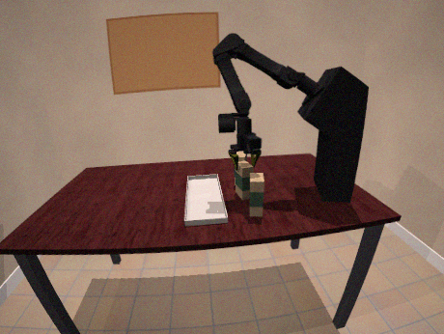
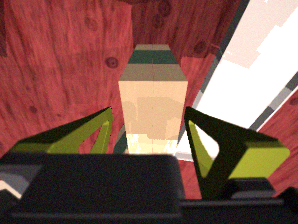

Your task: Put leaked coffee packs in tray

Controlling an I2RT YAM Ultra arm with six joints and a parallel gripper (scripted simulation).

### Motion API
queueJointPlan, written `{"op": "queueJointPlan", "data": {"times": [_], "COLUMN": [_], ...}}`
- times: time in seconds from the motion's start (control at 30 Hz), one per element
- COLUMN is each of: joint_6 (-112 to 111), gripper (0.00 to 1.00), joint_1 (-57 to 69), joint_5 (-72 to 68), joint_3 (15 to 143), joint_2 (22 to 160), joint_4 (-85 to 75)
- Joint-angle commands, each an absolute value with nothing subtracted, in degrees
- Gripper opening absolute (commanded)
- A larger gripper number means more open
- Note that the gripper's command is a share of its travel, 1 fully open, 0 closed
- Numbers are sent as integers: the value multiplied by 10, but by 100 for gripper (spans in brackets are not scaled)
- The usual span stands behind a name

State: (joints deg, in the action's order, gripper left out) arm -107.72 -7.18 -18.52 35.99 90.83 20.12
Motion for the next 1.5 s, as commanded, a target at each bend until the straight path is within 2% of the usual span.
{"op": "queueJointPlan", "data": {"times": [0.0,1.47], "joint_6": [-1086,-1090], "gripper": [76,76], "joint_1": [-72,-80], "joint_5": [-172,-165], "joint_3": [376,390], "joint_2": [922,948], "joint_4": [221,231]}}
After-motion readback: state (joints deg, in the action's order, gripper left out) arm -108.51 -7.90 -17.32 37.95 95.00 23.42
